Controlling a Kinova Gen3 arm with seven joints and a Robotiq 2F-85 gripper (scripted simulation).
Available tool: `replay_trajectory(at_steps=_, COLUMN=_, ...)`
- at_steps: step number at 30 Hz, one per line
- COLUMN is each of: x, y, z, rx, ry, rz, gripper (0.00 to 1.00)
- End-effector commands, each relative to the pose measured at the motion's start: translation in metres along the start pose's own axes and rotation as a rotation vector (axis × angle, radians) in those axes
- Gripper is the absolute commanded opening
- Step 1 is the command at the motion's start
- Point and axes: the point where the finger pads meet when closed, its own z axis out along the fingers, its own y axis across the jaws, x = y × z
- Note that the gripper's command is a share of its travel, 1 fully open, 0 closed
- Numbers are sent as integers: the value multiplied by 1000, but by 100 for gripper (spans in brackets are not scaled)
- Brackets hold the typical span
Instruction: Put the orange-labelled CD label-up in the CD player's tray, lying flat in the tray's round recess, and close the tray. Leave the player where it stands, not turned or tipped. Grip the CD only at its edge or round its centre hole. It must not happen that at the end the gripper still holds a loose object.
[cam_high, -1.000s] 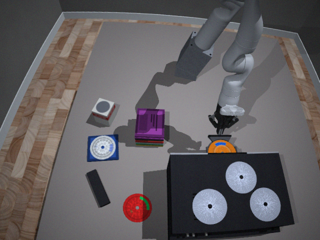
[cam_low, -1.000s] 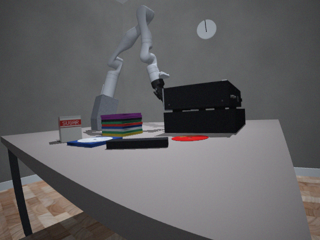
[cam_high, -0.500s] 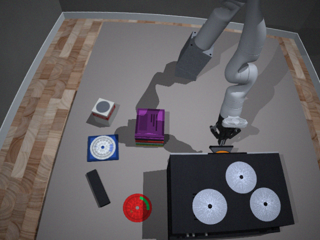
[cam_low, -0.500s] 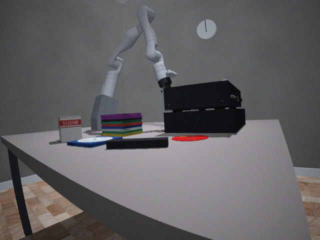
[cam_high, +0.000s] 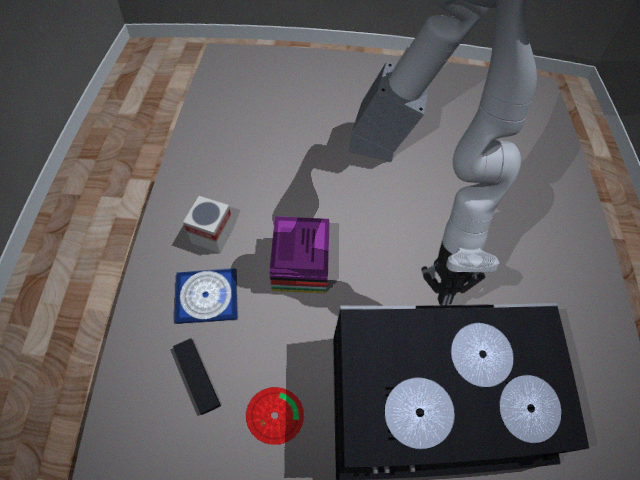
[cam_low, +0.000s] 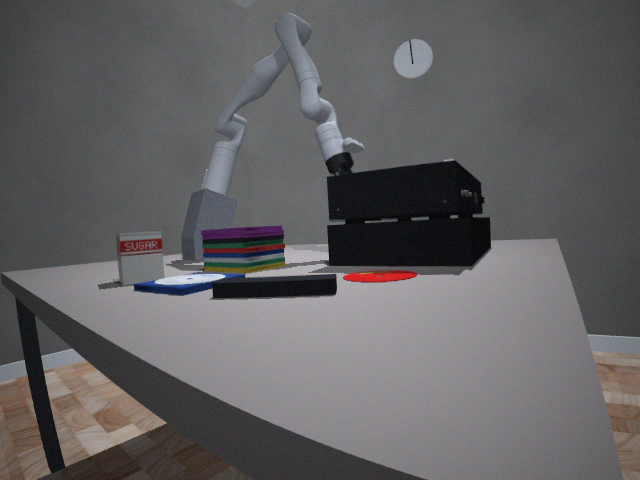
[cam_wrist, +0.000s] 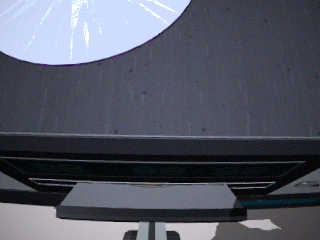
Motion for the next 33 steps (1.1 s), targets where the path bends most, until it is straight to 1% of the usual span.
replay_trajectory(at_steps=1, x=6, y=0, z=1, rx=0, ry=5, rz=-1, gripper=10)
replay_trajectory(at_steps=33, x=9, y=0, z=2, rx=0, ry=5, rz=-1, gripper=10)
